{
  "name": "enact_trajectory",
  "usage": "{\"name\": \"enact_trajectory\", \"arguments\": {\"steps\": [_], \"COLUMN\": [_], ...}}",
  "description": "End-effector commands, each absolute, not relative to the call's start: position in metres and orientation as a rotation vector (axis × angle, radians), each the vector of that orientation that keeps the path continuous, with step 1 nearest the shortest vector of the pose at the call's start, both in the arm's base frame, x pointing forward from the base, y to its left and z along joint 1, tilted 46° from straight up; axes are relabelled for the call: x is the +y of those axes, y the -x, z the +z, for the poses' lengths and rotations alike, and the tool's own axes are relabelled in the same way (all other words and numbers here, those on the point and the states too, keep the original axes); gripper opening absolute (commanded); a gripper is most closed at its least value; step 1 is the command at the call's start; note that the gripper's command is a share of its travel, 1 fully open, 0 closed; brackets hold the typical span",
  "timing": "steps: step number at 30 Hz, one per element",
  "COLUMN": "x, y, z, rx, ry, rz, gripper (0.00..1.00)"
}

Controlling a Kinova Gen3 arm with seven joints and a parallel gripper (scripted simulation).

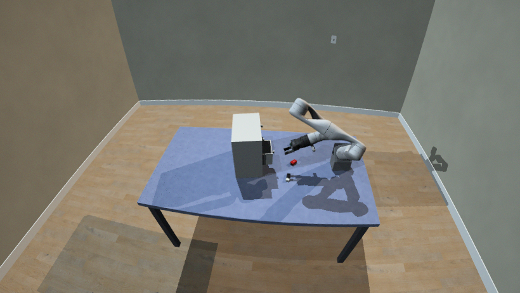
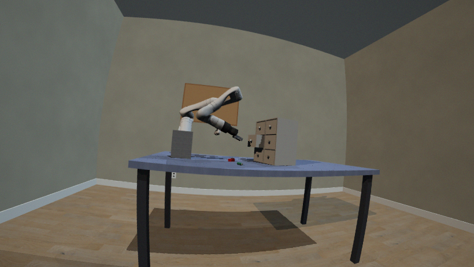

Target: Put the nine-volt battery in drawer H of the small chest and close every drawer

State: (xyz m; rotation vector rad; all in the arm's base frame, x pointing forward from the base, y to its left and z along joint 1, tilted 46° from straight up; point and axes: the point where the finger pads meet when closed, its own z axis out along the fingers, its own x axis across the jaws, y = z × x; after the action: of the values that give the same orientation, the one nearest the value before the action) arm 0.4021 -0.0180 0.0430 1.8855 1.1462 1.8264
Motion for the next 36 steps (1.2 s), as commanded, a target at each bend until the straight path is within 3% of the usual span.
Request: {"name": "enact_trajectory", "arguments": {"steps": [1,36], "x": [-0.029,-0.043], "y": [-0.39,-0.372], "z": [0.043,0.052], "rx": [1.124,1.251], "ry": [-1.892,-1.962], "rz": [1.808,1.788], "gripper": [0.67,0.67]}}
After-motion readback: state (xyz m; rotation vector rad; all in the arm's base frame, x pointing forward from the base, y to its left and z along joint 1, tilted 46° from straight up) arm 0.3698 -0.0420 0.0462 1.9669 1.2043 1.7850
